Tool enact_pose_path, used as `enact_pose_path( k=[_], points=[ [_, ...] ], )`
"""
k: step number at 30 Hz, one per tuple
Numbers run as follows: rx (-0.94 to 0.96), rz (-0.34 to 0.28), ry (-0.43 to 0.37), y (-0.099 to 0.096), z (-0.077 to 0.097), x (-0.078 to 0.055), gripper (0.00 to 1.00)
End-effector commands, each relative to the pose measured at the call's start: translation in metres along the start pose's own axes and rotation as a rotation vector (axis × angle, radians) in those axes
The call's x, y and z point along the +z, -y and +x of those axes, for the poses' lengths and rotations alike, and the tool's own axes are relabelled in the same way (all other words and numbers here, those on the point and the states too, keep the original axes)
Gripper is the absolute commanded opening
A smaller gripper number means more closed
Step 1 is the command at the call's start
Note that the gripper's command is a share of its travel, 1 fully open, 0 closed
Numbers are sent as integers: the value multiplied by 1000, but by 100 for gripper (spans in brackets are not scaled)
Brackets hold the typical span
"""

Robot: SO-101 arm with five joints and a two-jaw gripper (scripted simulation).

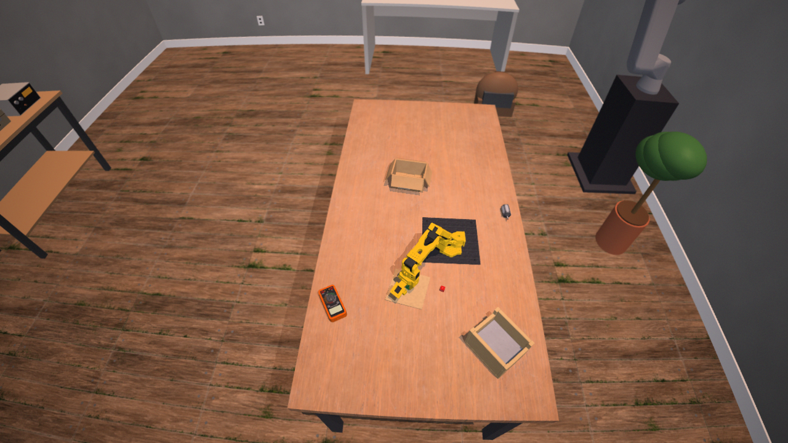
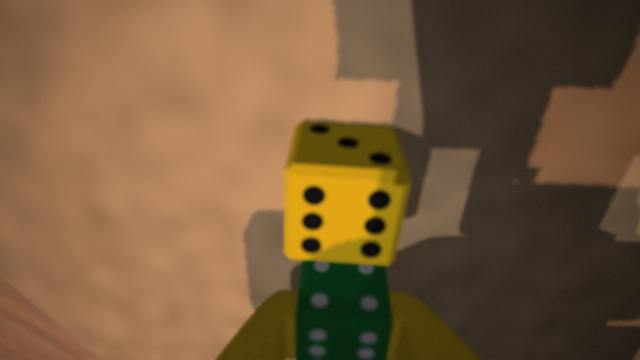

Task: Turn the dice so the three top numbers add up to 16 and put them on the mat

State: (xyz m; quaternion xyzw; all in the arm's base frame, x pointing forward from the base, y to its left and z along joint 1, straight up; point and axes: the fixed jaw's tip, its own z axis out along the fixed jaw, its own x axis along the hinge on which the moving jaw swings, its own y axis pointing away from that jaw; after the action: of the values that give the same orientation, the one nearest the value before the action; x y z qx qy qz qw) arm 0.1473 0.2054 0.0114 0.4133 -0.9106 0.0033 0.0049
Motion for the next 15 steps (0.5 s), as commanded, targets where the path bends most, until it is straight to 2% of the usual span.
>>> enact_pose_path(
  k=[1,15],
  points=[
    [-1,1,-31,-2,5,7,0],
    [-1,1,-31,-2,5,7,8]
  ],
)
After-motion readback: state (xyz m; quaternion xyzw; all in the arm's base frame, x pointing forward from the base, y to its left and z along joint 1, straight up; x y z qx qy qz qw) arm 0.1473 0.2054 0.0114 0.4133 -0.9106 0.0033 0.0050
